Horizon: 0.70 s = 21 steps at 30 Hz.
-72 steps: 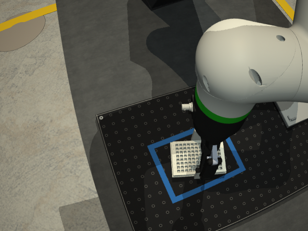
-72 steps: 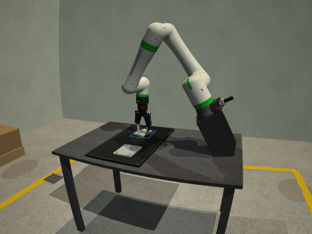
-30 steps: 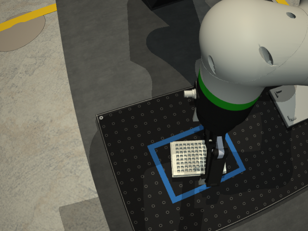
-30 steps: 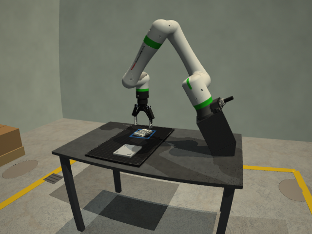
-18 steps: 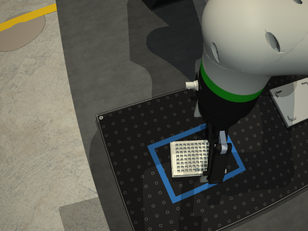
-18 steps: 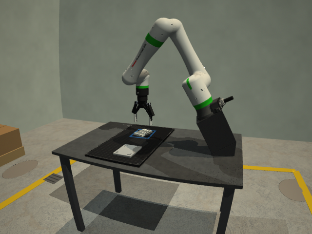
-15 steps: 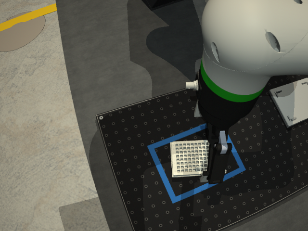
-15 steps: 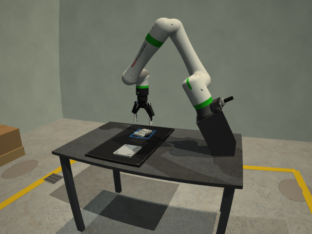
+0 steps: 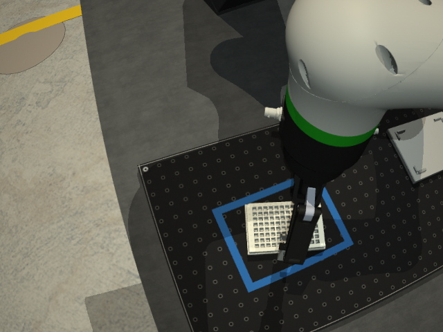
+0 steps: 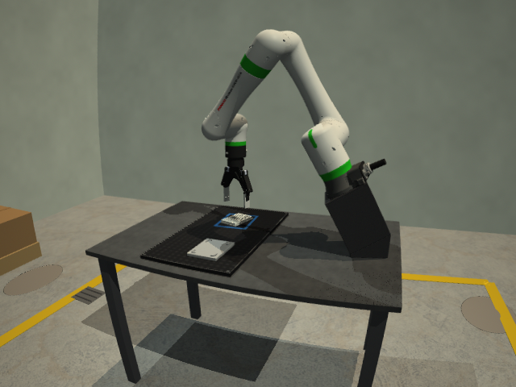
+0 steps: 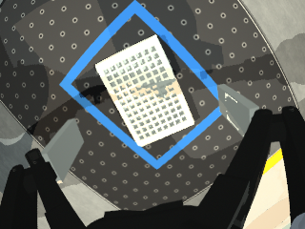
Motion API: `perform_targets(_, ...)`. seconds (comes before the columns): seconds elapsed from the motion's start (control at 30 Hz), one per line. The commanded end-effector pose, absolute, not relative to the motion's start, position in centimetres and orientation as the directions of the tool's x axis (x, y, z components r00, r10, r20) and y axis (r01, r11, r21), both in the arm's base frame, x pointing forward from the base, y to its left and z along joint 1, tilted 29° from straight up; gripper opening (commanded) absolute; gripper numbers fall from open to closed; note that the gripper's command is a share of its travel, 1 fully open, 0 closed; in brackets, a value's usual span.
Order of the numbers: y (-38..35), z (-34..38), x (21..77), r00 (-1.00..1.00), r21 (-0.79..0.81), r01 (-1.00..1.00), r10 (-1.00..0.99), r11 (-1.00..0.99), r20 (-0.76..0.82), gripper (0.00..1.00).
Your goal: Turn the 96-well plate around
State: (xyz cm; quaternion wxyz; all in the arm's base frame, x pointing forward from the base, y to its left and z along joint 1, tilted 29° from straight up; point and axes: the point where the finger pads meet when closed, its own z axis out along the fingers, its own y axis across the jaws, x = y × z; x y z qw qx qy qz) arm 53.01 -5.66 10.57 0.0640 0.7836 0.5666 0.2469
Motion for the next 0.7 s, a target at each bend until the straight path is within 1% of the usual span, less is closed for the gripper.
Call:
perform_targets(0.0, -5.67, 10.59, 53.02, 0.374, 0.328, 0.806, 0.853, -0.493, 0.363, 1.00)
perform_targets(0.3, -5.67, 10.59, 53.02, 0.595, 0.206, 0.660, 0.670, -0.723, 0.444, 1.00)
perform_targets(0.37, -5.67, 10.59, 53.02, 0.595, 0.206, 0.660, 0.670, -0.723, 0.444, 1.00)
perform_targets(0.67, -5.67, 10.59, 53.02, 0.764, 0.066, 0.454, 0.426, -0.888, 0.485, 1.00)
